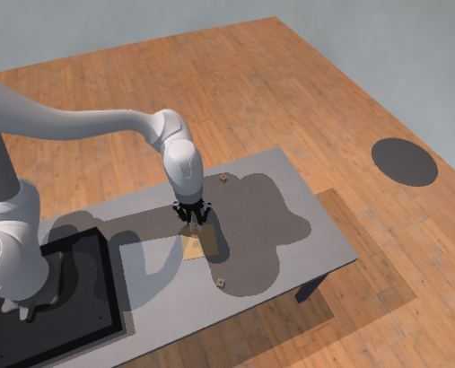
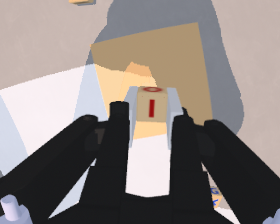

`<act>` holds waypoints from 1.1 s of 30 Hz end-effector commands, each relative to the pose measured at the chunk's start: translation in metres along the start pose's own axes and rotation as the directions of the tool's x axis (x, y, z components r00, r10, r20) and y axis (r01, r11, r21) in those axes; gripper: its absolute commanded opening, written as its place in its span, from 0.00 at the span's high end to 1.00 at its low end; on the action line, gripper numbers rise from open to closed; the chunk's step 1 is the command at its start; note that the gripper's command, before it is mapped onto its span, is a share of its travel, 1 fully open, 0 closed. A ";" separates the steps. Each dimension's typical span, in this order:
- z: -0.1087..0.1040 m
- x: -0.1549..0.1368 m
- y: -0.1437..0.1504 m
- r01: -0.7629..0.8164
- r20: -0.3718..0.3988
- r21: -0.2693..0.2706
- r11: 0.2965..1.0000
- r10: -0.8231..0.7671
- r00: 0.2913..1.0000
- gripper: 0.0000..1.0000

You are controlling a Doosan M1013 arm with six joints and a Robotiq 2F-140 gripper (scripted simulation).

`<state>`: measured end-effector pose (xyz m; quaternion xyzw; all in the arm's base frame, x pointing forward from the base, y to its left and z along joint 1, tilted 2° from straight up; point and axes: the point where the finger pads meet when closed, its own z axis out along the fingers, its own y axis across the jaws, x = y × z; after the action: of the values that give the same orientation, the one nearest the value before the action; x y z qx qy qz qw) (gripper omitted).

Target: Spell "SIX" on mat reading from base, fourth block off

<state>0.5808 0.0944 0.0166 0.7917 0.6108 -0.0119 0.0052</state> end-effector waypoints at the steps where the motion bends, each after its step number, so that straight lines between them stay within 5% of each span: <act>1: -0.002 -0.003 -0.002 -0.138 0.008 0.001 0.990 0.138 0.990 0.87; 7: -0.002 -0.004 -0.001 -0.269 0.008 -0.001 0.963 0.269 0.963 0.87; 24: -0.003 -0.006 -0.001 -0.726 0.006 -0.004 0.687 0.726 0.687 0.87; 33: -0.003 -0.008 -0.001 -0.905 0.005 -0.006 0.425 0.905 0.425 0.87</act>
<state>0.5799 0.0892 0.0168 0.9906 0.1364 -0.0083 0.0104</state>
